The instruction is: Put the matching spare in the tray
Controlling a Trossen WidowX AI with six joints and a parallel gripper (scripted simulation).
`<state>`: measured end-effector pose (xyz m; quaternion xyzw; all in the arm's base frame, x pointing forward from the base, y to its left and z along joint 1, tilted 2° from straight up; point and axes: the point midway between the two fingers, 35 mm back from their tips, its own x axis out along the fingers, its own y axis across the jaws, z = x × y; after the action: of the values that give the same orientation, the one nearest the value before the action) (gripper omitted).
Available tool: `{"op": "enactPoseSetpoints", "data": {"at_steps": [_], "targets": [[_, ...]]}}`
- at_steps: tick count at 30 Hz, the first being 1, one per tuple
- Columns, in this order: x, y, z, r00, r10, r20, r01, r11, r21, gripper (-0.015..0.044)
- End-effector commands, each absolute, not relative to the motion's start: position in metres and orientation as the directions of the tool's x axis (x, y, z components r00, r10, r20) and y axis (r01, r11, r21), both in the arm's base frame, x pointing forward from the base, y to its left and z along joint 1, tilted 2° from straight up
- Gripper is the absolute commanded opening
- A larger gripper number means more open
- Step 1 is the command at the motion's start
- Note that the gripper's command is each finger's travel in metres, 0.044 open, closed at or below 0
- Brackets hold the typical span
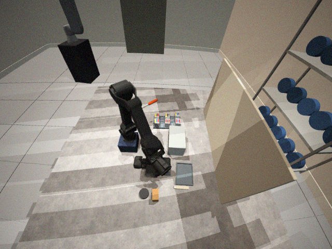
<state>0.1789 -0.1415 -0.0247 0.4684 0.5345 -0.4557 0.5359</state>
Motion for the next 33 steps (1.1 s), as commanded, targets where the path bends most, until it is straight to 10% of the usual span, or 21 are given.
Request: {"op": "enactPoseSetpoints", "data": {"at_steps": [1, 11, 33], "targets": [[0.179, -0.142, -0.024, 0.014, 0.012, -1.0, 0.989, 0.146, 0.016, 0.0155], [0.179, -0.142, -0.024, 0.014, 0.012, -1.0, 0.989, 0.146, 0.016, 0.0], [0.178, -0.143, 0.055, 0.013, 0.013, -1.0, 0.99, 0.142, 0.014, 0.0]]}}
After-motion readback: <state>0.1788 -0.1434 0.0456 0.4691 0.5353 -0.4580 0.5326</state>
